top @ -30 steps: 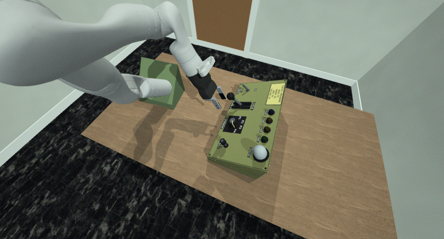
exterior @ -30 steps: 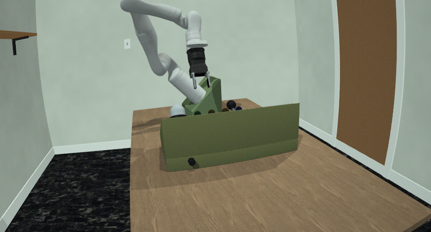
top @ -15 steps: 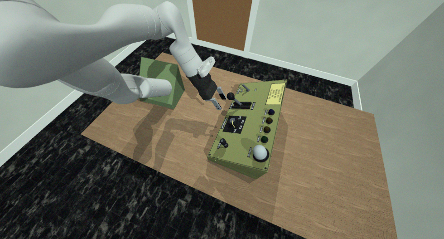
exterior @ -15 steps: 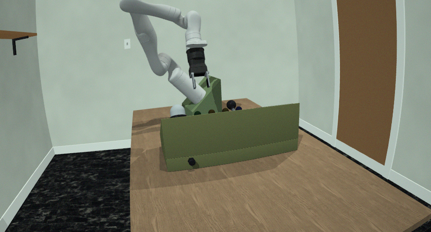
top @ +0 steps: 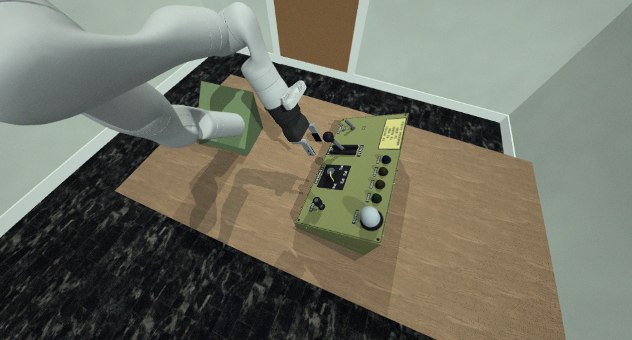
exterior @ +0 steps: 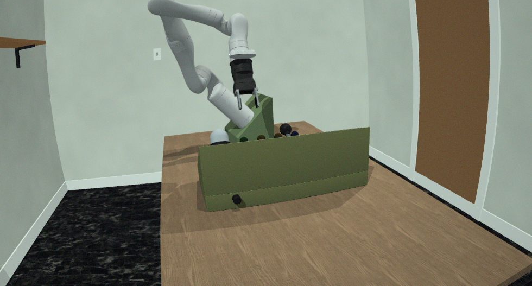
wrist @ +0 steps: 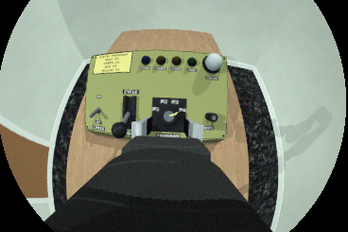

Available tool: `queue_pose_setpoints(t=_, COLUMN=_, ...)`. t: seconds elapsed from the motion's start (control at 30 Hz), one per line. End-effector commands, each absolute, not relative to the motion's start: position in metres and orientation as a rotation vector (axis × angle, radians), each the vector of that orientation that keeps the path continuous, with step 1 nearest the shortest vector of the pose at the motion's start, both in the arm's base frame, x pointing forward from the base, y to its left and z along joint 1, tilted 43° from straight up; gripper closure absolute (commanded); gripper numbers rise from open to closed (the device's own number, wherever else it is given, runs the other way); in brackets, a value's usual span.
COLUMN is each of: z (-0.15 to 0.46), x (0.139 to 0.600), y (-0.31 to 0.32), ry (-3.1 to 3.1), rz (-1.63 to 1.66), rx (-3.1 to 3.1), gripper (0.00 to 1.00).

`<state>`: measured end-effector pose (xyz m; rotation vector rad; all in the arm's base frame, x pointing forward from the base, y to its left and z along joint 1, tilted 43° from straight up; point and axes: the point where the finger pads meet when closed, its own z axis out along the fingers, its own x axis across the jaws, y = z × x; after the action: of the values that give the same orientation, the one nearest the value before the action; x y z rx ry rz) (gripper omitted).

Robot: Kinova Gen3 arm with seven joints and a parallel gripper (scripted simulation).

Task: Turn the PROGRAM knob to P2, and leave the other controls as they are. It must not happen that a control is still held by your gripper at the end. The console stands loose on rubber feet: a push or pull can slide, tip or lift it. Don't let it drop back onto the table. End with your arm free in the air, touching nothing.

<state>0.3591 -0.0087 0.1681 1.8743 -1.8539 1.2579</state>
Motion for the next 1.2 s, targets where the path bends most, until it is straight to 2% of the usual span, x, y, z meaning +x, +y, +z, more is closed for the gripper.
queue_pose_setpoints(t=0.0, z=0.168, x=0.359, y=-0.008, ry=-1.854, rz=1.259, rx=1.876, gripper=0.0)
queue_pose_setpoints(t=0.77, z=0.151, x=0.371, y=-0.027, ry=-1.854, rz=1.259, rx=1.875, gripper=0.0)
queue_pose_setpoints(t=1.17, z=0.122, x=0.391, y=-0.06, ry=-1.854, rz=1.259, rx=1.875, gripper=0.0)
